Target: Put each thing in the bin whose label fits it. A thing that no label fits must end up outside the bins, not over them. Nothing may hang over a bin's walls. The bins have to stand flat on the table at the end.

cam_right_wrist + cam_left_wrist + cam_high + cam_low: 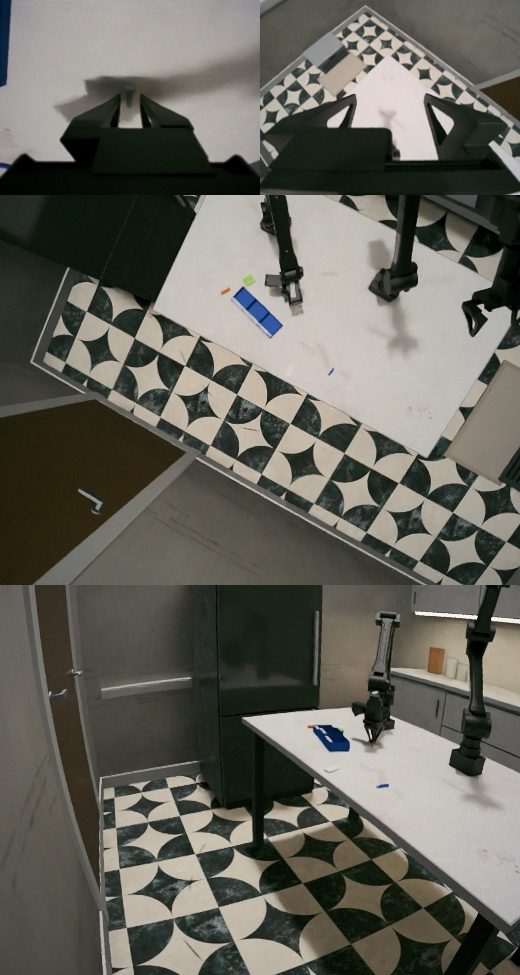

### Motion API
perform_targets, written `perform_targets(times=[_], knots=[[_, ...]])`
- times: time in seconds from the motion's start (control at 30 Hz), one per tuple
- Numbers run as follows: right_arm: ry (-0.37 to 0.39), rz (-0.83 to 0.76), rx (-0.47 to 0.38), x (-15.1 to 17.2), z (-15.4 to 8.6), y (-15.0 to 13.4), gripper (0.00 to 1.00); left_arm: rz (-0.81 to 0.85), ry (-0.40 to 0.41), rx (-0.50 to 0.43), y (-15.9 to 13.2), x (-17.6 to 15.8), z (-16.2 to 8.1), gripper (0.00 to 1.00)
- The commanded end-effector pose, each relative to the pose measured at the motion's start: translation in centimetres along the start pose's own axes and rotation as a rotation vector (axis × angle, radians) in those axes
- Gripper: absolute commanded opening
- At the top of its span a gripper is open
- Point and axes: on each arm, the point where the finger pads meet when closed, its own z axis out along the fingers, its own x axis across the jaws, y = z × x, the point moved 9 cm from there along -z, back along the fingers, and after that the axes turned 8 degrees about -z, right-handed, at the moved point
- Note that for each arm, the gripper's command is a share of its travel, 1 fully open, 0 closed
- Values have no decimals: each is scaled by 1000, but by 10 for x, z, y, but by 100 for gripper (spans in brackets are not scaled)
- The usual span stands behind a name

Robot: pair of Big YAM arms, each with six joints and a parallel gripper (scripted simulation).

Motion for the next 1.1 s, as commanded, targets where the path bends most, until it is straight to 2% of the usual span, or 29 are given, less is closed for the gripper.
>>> perform_targets(times=[0.0,0.2,0.27,0.5,0.53,0.9,0.97,1.0,1.07], knots=[[27,3,2,6,1,-3,29,9,-14,-41,4,-4,-23,100],[13,1,-1,1,10,-2,29,9,-14,-41,4,-4,-23,100],[38,1,6,10,0,-3,29,9,-14,-41,4,-4,-23,100],[38,1,7,10,0,-3,29,9,-14,-41,4,-4,-23,100],[38,1,7,10,0,-3,10,9,-14,-41,4,-4,-23,100],[38,1,7,10,-1,-3,10,9,-14,-41,4,-4,-23,100],[66,0,11,15,-6,-8,10,9,-14,-41,4,-4,-23,100],[38,1,7,10,-1,-3,10,9,-14,-41,4,-4,-23,100],[38,1,7,10,-1,-4,10,9,-14,-41,4,-4,-23,100]])
